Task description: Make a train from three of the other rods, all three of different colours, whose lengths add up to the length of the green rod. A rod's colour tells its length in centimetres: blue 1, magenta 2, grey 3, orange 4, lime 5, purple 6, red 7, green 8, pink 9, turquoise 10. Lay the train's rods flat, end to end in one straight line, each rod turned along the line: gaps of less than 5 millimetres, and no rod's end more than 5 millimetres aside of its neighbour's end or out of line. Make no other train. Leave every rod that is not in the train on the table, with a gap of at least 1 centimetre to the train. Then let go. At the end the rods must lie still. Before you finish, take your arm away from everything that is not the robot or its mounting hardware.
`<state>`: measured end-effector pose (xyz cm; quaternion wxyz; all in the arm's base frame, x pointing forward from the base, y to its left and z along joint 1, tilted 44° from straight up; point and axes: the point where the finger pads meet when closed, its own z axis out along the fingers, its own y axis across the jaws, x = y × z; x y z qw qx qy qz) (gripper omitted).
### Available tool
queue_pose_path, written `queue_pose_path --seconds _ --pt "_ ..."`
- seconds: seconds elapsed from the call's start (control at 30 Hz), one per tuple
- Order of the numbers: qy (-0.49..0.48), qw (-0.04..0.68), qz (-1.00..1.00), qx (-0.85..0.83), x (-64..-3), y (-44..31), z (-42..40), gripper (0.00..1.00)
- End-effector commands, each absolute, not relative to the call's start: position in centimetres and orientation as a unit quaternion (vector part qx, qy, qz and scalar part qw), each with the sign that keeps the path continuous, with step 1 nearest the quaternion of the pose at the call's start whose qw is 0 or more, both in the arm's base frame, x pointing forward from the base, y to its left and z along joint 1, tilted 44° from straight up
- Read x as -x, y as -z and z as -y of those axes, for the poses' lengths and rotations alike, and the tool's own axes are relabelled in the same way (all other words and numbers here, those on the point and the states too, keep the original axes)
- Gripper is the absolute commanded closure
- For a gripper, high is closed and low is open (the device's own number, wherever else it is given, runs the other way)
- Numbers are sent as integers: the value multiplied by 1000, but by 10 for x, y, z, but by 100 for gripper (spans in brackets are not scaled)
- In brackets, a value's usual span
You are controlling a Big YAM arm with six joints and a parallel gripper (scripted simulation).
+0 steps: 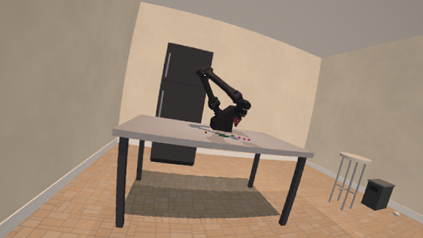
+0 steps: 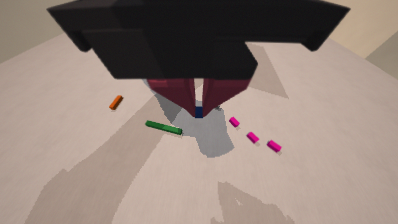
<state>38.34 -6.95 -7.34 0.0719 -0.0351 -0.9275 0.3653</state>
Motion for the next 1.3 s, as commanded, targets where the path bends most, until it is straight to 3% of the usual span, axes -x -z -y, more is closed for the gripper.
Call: queue_pose_path --seconds 0.0,0.2,0.5,0.8,1.0,1.27 --pt "-364 45 930 38 -402 68 55 96" --pt "-362 54 930 38 -398 59 72 96" --pt "-350 97 926 -102 -403 -6 134 96" --pt "-345 128 920 -133 -381 15 119 96" --pt "-342 145 904 -214 -382 -52 181 96" --pt "-331 169 893 -254 -369 -37 170 96"
